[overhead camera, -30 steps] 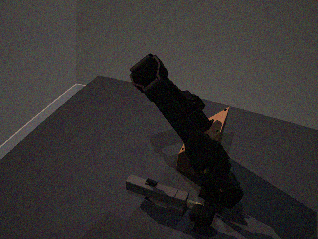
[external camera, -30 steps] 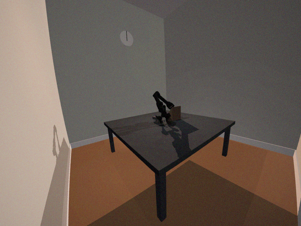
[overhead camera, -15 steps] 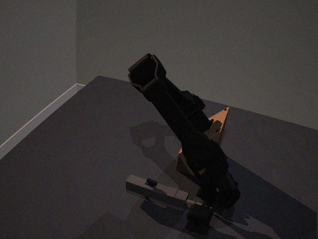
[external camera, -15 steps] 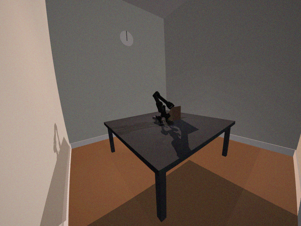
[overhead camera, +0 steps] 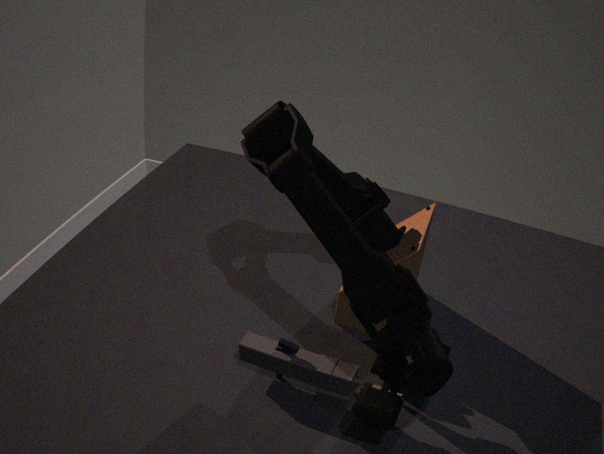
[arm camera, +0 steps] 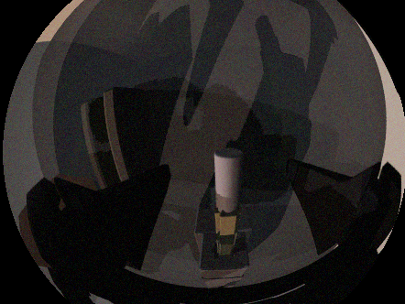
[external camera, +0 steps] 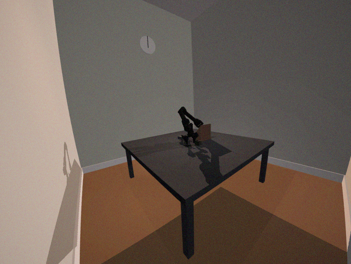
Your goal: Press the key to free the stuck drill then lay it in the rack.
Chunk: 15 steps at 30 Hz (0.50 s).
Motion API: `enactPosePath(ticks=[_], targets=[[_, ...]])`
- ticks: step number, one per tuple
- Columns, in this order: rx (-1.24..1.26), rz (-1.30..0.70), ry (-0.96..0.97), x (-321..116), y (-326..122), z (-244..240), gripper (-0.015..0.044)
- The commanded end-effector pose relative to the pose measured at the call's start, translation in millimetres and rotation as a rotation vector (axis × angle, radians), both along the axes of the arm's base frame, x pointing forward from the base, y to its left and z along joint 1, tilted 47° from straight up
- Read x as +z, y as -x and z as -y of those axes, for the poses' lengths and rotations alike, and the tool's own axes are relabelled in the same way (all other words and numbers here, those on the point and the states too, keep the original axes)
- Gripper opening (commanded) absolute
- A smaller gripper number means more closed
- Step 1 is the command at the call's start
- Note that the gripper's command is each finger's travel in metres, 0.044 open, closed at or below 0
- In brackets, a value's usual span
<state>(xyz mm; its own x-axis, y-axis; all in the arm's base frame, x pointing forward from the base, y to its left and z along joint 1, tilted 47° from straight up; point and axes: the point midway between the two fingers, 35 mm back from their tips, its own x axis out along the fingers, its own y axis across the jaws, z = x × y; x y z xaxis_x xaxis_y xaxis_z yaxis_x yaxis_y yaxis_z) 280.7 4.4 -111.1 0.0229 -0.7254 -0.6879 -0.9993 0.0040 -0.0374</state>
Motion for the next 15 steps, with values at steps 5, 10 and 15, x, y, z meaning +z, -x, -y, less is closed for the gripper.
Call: enactPosePath(ticks=[5, 10, 15], targets=[[0.004, -0.006, 0.005, 0.6, 2.9, 2.8, 0.044], [0.004, -0.006, 0.005, 0.7, 3.6, 3.5, 0.044], [0.0, 0.0, 0.0, 0.6, 1.7, 2.2, 0.0414]])
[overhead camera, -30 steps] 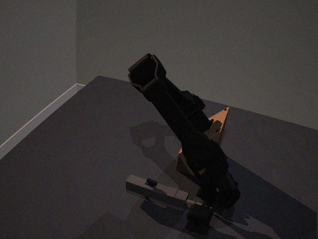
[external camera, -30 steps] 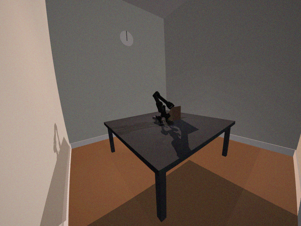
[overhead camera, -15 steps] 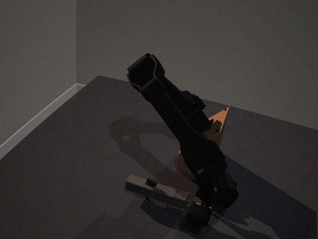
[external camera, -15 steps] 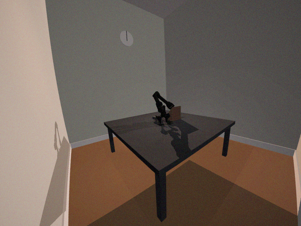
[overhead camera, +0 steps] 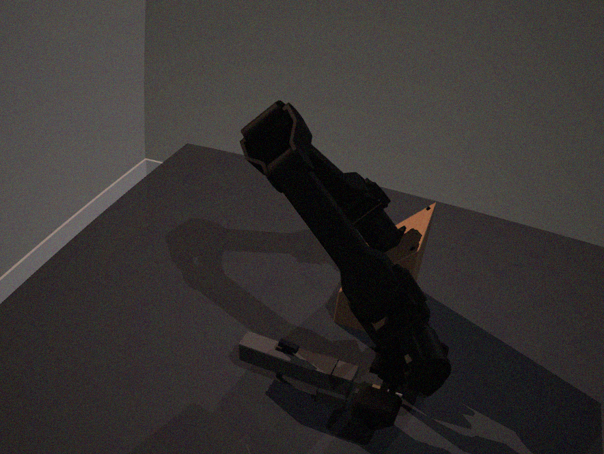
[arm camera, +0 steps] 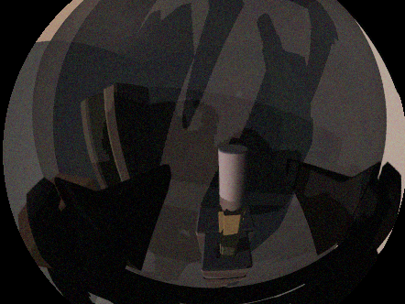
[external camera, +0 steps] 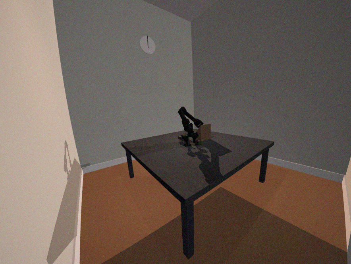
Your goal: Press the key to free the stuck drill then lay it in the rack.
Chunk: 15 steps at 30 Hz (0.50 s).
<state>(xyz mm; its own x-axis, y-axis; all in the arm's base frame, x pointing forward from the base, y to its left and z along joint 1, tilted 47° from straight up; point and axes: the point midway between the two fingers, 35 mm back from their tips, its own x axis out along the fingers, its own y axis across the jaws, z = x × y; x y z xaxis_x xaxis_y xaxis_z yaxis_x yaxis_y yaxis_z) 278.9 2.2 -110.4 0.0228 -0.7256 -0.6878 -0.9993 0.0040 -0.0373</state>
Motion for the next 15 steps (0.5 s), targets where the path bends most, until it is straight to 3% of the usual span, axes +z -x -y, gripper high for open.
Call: enactPosePath(ticks=[1, 14, 15], targets=[[0.0, 0.0, 0.0, 0.0, -0.1, -0.1, 0.0387], [0.0, 0.0, 0.0, 0.0, -0.1, -0.1, 0.0046], [0.0, 0.0, 0.0, 0.0, -0.1, -0.1, 0.004]])
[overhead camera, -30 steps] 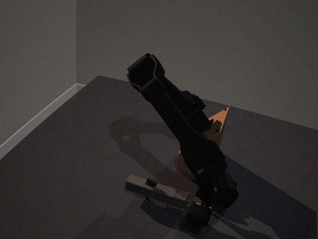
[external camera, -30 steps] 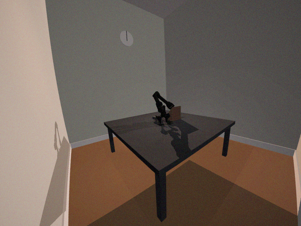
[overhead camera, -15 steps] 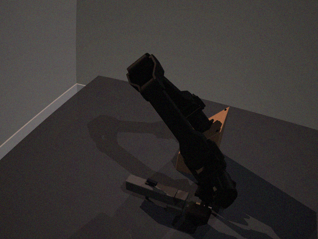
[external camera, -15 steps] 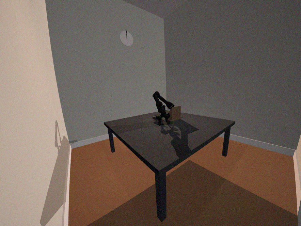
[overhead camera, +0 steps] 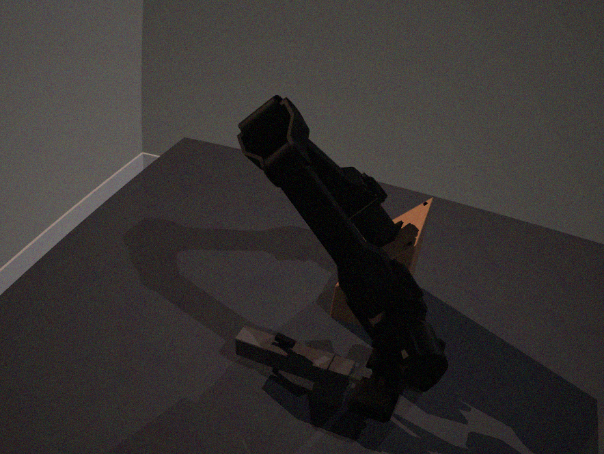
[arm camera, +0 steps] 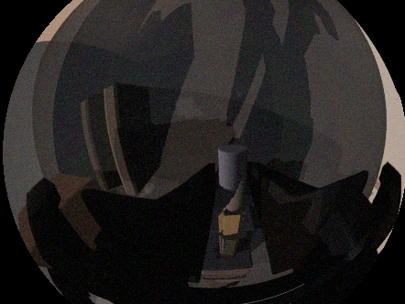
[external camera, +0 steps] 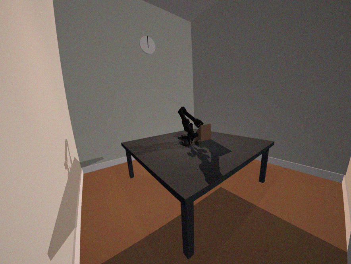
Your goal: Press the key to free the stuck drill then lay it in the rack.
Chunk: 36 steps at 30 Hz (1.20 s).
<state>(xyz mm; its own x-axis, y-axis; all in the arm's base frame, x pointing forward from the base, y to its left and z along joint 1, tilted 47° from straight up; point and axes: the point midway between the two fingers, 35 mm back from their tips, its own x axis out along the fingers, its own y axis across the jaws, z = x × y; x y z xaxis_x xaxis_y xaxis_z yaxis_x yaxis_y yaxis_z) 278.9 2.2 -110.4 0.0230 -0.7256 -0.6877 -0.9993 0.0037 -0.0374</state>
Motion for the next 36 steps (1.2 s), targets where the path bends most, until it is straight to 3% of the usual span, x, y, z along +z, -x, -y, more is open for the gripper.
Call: enactPosePath(ticks=[1, 6, 36], targets=[[0.0, 0.0, 0.0, 0.0, 0.0, 0.0, 0.0033], [0.0, 0.0, 0.0, 0.0, 0.0, 0.0, 0.0], [0.004, -0.007, 0.005, 2.6, 4.3, -2.8, 0.0]])
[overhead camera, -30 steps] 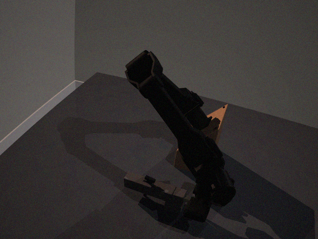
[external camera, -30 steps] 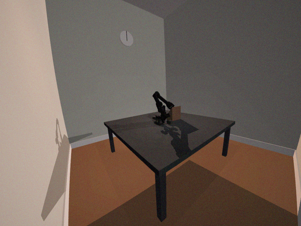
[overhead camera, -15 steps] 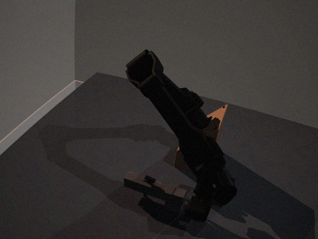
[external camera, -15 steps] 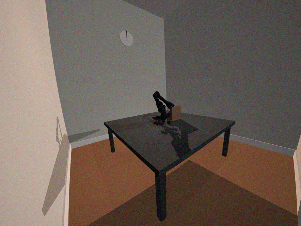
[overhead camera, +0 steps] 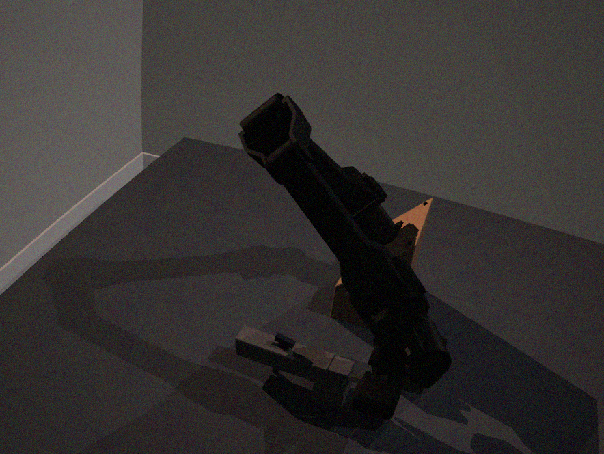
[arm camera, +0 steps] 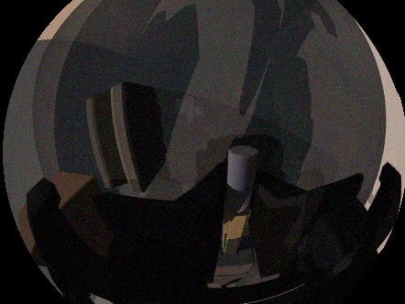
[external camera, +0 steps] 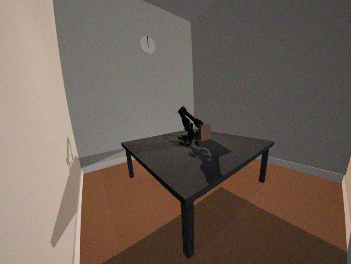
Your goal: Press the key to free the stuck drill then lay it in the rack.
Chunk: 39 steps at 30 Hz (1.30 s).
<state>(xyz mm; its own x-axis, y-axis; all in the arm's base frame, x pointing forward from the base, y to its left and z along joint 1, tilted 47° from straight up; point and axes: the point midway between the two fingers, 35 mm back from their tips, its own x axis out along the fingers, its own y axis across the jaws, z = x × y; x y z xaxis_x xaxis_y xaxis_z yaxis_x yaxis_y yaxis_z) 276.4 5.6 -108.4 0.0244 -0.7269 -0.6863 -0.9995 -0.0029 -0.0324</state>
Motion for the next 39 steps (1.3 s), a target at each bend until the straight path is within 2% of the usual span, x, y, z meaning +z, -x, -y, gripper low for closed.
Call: enactPosePath(ticks=[1, 39], targets=[[-0.003, -0.002, 0.003, 1, 2, 1, 0.0], [-0.003, 0.0, 0.0, -29, -3, -32, 0.0]])
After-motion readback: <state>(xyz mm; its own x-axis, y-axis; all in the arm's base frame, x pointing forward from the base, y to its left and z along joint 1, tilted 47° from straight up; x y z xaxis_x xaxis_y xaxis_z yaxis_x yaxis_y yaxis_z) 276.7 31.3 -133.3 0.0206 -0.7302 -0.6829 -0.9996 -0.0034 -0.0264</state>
